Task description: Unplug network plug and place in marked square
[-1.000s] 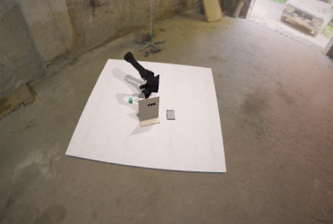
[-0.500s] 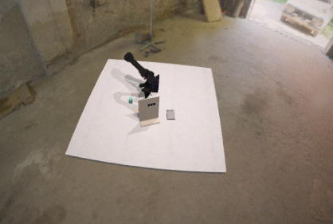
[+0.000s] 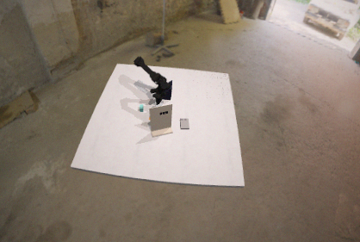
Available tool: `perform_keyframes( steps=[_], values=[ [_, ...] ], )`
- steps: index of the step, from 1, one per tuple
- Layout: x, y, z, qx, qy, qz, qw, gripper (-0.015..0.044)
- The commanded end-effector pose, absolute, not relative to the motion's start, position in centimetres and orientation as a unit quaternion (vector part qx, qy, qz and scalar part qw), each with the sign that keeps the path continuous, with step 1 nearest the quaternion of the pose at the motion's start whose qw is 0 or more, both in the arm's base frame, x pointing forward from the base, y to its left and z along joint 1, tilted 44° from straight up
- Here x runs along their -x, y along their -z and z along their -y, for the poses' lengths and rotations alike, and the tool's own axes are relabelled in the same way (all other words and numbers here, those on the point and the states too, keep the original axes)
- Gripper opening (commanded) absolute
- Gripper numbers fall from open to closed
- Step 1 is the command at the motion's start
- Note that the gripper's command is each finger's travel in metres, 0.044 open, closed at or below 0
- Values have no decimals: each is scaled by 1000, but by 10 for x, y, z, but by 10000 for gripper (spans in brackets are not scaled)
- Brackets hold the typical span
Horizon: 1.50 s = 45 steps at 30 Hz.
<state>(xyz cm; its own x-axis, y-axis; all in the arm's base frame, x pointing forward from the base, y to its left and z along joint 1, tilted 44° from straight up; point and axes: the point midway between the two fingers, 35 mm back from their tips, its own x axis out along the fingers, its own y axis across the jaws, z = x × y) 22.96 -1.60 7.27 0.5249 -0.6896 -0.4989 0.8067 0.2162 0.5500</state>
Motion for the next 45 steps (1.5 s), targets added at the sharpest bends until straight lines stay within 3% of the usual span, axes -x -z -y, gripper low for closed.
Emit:
perform_keyframes(
  steps=[1,36,45],
  values=[
    [-232,-78,9,-402,482,-75,775,156],
    [-230,-149,-54,-403,480,-67,777,156],
    [-230,-149,-54,-403,480,-67,777,392]
  ],
)
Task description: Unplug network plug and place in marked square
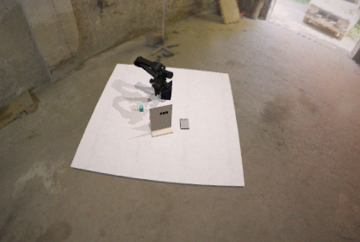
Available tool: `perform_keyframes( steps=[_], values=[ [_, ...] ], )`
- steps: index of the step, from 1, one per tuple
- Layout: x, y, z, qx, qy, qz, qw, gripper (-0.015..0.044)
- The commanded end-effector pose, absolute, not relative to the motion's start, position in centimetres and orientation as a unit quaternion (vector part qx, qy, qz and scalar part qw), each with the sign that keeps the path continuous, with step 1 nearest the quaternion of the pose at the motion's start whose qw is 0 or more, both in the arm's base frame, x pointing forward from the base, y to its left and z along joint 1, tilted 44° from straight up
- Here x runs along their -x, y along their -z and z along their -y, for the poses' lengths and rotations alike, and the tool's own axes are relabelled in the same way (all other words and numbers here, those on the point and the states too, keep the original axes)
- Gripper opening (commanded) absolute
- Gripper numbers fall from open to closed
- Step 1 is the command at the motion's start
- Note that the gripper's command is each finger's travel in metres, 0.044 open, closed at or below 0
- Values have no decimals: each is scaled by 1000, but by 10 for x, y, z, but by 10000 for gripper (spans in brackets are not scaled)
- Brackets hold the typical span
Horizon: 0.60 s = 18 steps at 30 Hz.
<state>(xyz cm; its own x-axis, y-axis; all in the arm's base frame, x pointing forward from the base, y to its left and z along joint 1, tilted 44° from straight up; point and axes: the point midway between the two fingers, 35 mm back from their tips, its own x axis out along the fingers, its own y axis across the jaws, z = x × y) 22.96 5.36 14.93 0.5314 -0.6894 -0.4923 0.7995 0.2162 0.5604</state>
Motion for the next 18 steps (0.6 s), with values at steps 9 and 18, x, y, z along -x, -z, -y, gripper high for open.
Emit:
perform_keyframes(
  steps=[9,18],
  values=[
    [-230,-149,-54,-403,480,-67,777,440],
    [-230,-149,-54,-403,480,-67,777,440]
  ],
)
